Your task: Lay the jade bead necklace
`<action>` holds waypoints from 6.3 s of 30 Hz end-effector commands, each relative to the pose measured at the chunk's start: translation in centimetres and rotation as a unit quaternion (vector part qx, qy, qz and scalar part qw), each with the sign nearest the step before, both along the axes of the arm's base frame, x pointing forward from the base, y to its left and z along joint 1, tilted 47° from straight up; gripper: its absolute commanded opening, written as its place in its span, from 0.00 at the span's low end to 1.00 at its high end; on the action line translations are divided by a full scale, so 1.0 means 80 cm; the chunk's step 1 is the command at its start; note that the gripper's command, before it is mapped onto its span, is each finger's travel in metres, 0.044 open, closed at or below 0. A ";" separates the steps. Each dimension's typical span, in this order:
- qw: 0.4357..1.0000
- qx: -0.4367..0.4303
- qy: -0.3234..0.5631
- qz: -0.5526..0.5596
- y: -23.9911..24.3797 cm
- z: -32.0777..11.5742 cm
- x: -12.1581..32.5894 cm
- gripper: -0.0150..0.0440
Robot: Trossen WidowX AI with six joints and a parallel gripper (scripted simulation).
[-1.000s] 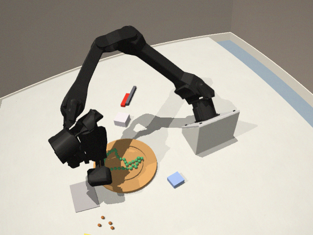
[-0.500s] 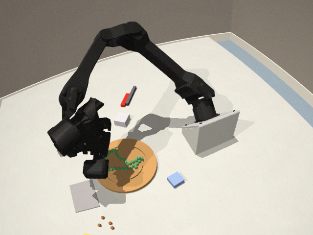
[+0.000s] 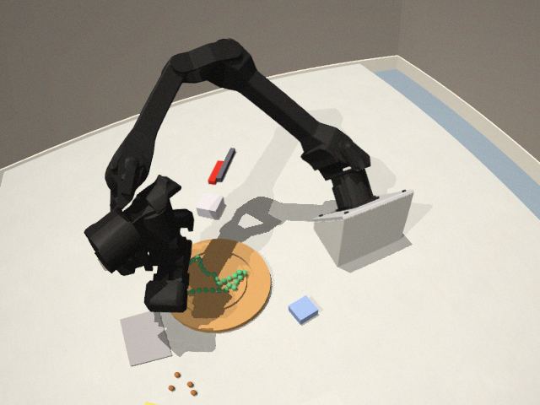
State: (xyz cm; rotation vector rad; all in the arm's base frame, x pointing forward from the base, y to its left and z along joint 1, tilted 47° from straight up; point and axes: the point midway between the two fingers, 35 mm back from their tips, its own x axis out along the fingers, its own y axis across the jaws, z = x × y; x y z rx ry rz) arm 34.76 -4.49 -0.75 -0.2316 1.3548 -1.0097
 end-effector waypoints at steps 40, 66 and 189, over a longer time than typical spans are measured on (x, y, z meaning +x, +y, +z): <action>1.000 -0.001 0.003 -0.003 -0.021 -0.018 -0.006 0.25; 1.000 -0.003 0.005 -0.001 -0.016 -0.013 -0.005 0.25; 0.992 0.015 0.093 0.086 -0.016 -0.023 -0.006 0.25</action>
